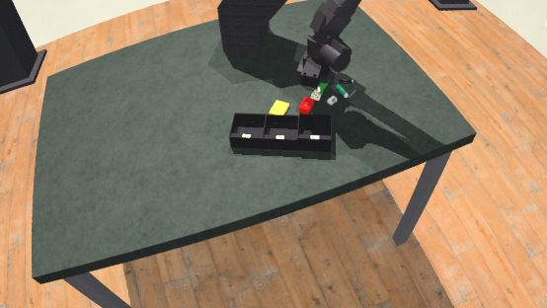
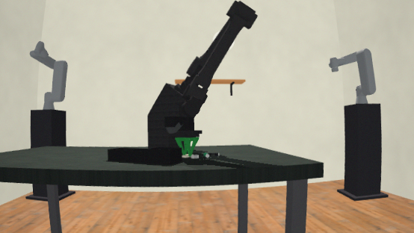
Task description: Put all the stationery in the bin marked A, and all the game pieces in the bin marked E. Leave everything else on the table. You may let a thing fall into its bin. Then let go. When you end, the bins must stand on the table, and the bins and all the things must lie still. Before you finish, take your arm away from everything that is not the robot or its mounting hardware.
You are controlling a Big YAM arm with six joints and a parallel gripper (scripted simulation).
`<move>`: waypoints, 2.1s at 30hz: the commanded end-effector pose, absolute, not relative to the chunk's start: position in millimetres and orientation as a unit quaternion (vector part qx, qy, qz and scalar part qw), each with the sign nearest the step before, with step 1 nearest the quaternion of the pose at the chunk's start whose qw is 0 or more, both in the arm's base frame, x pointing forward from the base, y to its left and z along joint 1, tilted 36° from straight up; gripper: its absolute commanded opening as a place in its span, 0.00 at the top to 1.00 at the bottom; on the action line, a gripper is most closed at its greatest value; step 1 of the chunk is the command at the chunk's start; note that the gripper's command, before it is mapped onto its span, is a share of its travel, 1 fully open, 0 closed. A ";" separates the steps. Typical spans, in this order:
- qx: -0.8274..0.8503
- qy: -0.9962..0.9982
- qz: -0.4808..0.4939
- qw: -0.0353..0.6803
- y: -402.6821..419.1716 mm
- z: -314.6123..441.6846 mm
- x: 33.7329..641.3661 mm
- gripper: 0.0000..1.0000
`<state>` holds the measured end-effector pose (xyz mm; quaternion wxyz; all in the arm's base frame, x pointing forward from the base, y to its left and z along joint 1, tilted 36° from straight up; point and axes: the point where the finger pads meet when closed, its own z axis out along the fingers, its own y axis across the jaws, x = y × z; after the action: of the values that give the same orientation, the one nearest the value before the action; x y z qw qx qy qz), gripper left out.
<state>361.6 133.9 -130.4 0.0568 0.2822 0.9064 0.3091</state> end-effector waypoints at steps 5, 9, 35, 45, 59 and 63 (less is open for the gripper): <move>0.287 0.905 0.307 0.060 118.1 -115.8 352.8 0.80; 0.287 0.905 0.308 0.061 113.0 -107.7 350.7 0.80; 0.284 0.906 0.309 0.061 99.5 -80.6 344.7 0.80; 0.284 0.906 0.309 0.061 100.0 -80.3 344.9 0.80; 0.284 0.906 0.309 0.061 100.7 -79.9 345.4 0.80; 0.284 0.906 0.309 0.061 100.7 -79.8 345.5 0.80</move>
<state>343.1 101.1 -83.1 0.0570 0.2841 0.9061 0.3082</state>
